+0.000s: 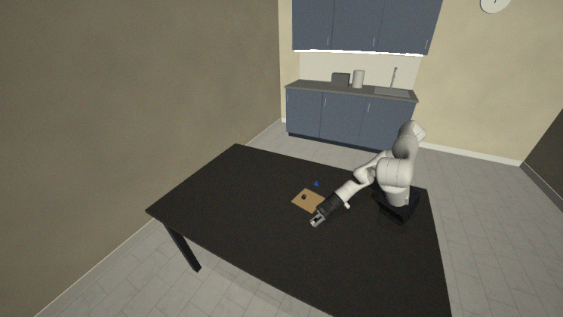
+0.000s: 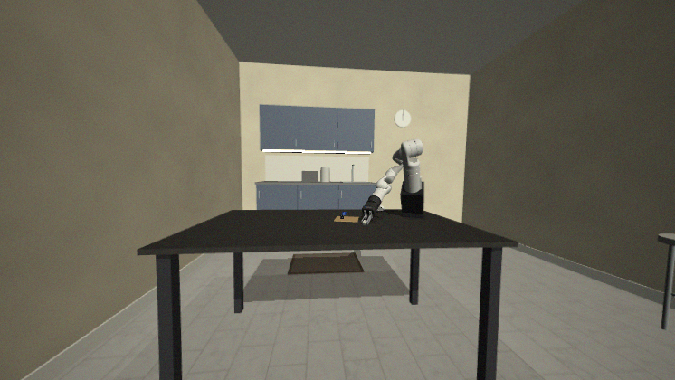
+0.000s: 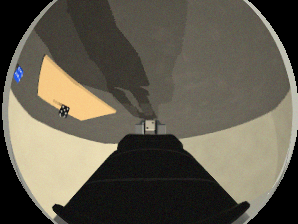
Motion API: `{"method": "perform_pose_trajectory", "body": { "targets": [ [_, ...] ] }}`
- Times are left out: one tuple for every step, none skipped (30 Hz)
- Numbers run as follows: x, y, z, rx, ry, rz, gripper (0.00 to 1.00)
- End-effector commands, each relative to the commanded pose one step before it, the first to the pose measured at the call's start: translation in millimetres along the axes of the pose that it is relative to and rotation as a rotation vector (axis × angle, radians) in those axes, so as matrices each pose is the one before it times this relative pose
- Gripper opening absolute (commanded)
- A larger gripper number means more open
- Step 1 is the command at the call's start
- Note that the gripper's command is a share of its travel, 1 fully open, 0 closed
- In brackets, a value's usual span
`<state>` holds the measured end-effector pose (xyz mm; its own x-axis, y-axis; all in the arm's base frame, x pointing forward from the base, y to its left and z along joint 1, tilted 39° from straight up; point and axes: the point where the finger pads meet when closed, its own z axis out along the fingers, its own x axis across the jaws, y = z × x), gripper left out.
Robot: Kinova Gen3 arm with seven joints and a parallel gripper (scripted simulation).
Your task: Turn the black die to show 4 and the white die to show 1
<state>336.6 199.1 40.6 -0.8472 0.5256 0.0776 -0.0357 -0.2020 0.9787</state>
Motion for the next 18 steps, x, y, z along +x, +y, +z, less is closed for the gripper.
{"method": "perform_pose_trajectory", "body": {
  "targets": [
    [-0.02,0.55,-0.01,-0.00096,-0.00002,-0.00039,0.46],
    [0.0,0.0,0.0,0.0,0.0,0.0,0.52],
    [0.0,0.0,0.0,0.0,0.0,0.0,0.52],
    [0.0,0.0,0.0,0.0,0.0,0.0,0.52],
    [0.0,0.0,0.0,0.0,0.0,0.0,0.58],
    [0.0,0.0,0.0,0.0,0.0,0.0,0.58],
    [0.0,0.0,0.0,0.0,0.0,0.0,0.58],
    [0.0,0.0,0.0,0.0,0.0,0.0,0.64],
    [0.0,0.0,0.0,0.0,0.0,0.0,0.64],
    [0.0,0.0,0.0,0.0,0.0,0.0,0.64],
    [0.0,0.0,0.0,0.0,0.0,0.0,0.64],
    [0.0,0.0,0.0,0.0,0.0,0.0,0.64],
    [0.0,0.0,0.0,0.0,0.0,0.0,0.7],
    [0.0,0.0,0.0,0.0,0.0,0.0,0.7],
    [0.0,0.0,0.0,0.0,0.0,0.0,0.7],
    [0.0,0.0,0.0,0.0,0.0,0.0,0.7],
    [0.0,0.0,0.0,0.0,0.0,0.0,0.7],
    [0.0,0.0,0.0,0.0,0.0,0.0,0.7]
  ]
}}
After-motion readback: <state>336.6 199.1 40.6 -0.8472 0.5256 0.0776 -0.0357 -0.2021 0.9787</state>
